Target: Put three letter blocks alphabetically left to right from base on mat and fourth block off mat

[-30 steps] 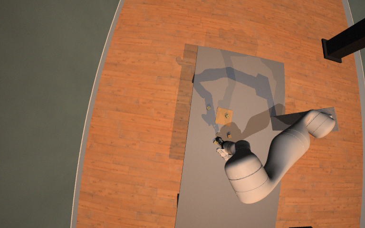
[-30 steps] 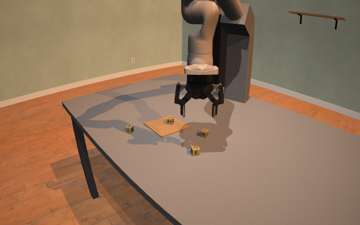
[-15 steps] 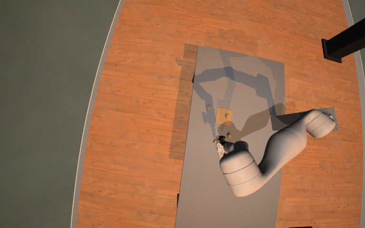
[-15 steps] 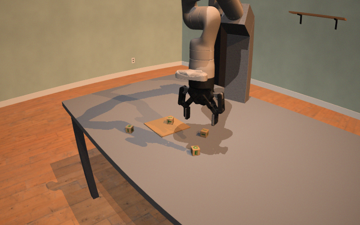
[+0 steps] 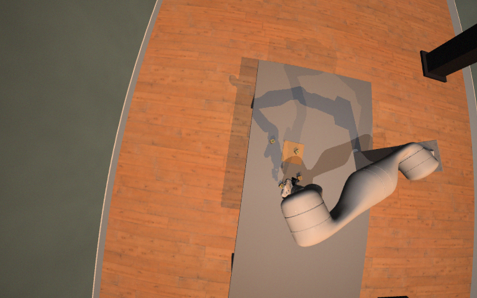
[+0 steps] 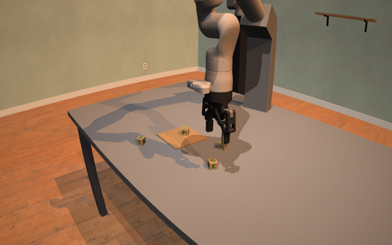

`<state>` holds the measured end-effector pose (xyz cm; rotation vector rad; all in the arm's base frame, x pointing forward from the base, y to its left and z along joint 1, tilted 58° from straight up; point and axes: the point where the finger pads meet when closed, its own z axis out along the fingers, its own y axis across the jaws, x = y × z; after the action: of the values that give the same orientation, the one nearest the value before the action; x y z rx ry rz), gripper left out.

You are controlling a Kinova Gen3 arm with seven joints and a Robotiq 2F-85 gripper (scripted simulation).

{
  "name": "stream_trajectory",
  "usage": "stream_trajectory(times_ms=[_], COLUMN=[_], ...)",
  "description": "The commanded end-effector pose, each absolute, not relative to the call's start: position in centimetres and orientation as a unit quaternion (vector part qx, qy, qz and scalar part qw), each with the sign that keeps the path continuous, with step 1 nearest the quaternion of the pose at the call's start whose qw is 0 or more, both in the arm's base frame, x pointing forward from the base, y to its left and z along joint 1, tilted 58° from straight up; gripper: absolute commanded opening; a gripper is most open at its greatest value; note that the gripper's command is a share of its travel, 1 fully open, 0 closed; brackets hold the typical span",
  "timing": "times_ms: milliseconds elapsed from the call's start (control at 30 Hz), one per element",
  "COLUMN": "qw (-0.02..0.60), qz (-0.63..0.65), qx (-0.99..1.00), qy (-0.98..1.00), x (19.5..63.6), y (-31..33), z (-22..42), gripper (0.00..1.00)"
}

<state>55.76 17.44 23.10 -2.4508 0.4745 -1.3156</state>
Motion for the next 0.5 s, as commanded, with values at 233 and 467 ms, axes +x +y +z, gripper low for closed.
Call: stream_trajectory(times_ms=[233, 467], qw=[0.197, 0.206], qz=[-0.445, -0.44], qx=[-0.837, -0.832], qy=[0.251, 0.268], x=[56.48, 56.57], y=[16.7, 16.7], z=[22.82, 22.79], gripper=[1.0, 1.0])
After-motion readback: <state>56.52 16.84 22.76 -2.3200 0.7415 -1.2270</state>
